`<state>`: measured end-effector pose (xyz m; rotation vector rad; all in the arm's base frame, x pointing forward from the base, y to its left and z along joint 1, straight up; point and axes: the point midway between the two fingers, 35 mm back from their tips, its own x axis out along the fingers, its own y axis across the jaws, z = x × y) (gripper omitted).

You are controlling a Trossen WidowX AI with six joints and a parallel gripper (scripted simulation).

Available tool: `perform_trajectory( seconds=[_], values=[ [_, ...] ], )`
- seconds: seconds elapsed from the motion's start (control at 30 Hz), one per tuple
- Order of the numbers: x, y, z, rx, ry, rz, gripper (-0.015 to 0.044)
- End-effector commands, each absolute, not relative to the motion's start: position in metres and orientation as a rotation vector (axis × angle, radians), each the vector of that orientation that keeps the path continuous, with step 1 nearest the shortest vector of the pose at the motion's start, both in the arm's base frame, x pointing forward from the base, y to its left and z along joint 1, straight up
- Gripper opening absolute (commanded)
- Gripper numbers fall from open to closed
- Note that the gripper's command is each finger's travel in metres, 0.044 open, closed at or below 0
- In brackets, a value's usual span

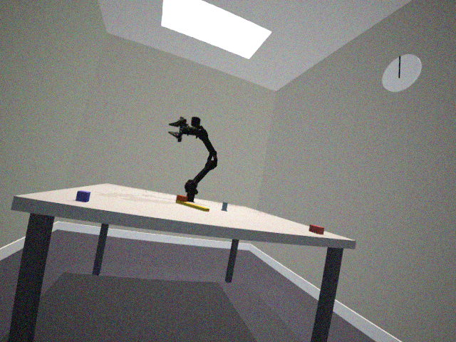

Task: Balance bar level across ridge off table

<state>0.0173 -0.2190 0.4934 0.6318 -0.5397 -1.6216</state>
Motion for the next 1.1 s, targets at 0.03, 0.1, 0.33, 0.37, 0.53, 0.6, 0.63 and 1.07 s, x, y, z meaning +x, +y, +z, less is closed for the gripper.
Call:
perform_trajectory(
  seconds=[0.03,0.1,0.33,0.37,0.53,0.6,0.63,1.07],
  values=[
    [0.049,-0.237,0.474,0.61,-0.325,-1.571,0.0315],
    [0.063,-0.244,0.464,0.597,-0.234,-1.545,0.0315],
    [0.112,-0.258,0.43,0.532,0.069,-1.428,0.0315],
    [0.119,-0.259,0.426,0.519,0.11,-1.408,0.0315],
    [0.154,-0.261,0.402,0.451,0.307,-1.3,0.0315],
    [0.168,-0.26,0.392,0.422,0.383,-1.252,0.0315],
    [0.174,-0.259,0.388,0.412,0.412,-1.228,0.0315],
    [0.257,-0.23,0.327,0.249,0.776,-0.882,0.0315]
  ],
)
